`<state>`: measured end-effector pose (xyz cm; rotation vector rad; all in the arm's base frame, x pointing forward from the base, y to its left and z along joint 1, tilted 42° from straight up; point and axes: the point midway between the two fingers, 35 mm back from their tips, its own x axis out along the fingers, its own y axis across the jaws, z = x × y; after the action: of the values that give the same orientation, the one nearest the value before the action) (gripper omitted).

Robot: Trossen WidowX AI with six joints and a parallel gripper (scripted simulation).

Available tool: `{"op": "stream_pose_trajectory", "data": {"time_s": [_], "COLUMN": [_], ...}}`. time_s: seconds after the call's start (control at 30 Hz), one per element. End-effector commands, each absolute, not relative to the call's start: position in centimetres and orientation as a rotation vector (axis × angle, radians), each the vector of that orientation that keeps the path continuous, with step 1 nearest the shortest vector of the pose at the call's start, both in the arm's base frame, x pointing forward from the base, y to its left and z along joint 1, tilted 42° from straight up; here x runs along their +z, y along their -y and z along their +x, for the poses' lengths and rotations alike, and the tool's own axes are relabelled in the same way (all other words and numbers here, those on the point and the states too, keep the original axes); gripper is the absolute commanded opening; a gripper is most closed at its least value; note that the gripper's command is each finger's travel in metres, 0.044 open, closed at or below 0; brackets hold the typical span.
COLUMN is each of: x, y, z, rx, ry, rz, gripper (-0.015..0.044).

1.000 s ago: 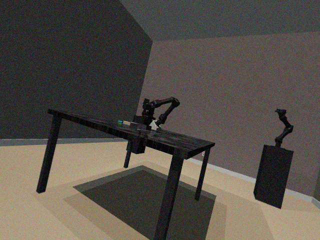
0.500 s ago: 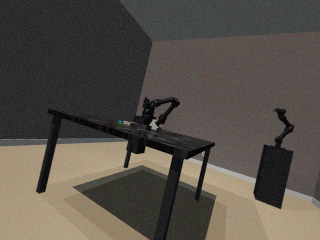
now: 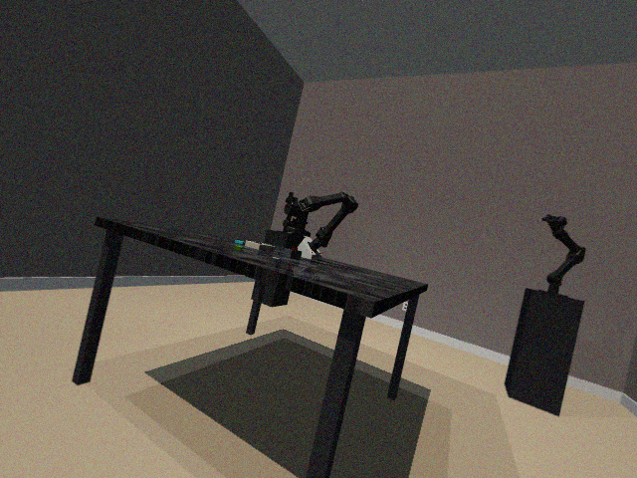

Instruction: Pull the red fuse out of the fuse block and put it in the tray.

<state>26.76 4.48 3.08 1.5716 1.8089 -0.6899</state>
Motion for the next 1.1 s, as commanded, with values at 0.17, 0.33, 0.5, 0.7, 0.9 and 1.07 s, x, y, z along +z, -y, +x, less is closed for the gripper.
{"op": "stream_pose_trajectory", "data": {"time_s": [0.17,0.33,0.5,0.7,0.9,1.07], "x": [3.4,3.6,3.8,4.0,4.2,4.4], "y": [-4.2,-4.0,-3.9,-3.7,-3.5,-3.3], "z": [26.8,26.8,26.8,26.8,26.8,26.9], "rx": [-0.690,-0.690,-0.690,-0.690,-0.690,-0.690], "ry": [-1.809,-1.809,-1.809,-1.809,-1.810,-1.810], "rz": [1.567,1.567,1.567,1.568,1.568,1.568], "gripper": [0.0000,0.0000,0.0000,0.0000,0.0000,0.0000]}}
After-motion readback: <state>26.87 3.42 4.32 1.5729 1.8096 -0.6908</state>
